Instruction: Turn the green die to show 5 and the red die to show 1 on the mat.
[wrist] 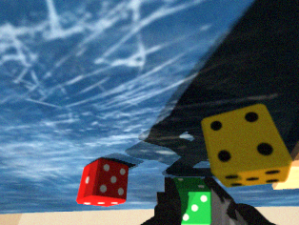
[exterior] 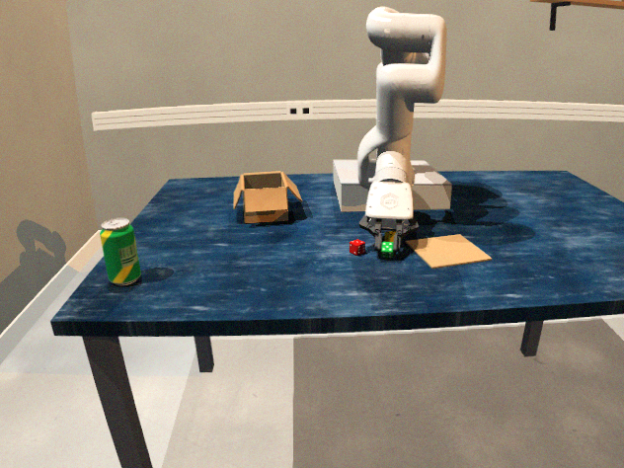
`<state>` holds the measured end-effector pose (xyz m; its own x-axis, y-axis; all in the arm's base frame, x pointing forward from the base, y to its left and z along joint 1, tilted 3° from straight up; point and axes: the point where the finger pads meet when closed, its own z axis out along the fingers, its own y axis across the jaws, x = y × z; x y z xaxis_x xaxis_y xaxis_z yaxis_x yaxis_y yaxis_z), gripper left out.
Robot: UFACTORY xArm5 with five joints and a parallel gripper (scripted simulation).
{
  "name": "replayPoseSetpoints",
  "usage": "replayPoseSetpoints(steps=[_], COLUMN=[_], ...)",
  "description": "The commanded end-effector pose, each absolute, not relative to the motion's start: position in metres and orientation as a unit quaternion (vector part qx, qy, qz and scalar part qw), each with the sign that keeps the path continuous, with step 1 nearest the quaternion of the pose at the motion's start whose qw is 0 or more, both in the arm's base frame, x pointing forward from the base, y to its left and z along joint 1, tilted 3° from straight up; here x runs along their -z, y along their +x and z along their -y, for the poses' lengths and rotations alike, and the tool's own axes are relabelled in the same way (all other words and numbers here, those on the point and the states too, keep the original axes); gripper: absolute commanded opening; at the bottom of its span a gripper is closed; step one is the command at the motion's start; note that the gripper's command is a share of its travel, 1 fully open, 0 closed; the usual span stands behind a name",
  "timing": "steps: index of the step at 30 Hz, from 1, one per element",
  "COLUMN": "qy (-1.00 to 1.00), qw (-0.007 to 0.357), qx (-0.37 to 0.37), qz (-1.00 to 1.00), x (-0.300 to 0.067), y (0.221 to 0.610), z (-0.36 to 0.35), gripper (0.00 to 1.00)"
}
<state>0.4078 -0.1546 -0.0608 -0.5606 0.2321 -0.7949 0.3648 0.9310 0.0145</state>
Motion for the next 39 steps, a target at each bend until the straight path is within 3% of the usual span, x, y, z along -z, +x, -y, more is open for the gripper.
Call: replayPoseSetpoints(steps=[1, 15, 28, 39], qy=[0.169, 0.169, 0.169, 0.169], qw=[0.438, 0.438, 0.438, 0.438], qx=[0.076, 0.076, 0.076, 0.076], qz=[-0.88, -0.88, -0.88, -0.88], x=[0.0601, 0.0601, 0.0601, 0.0601], y=[0.4083, 0.4083, 0.4083, 0.4083], z=[0.1548, 0.1548, 0.1548, 0.1548], gripper=[0.21, 0.21, 0.42, 0.42])
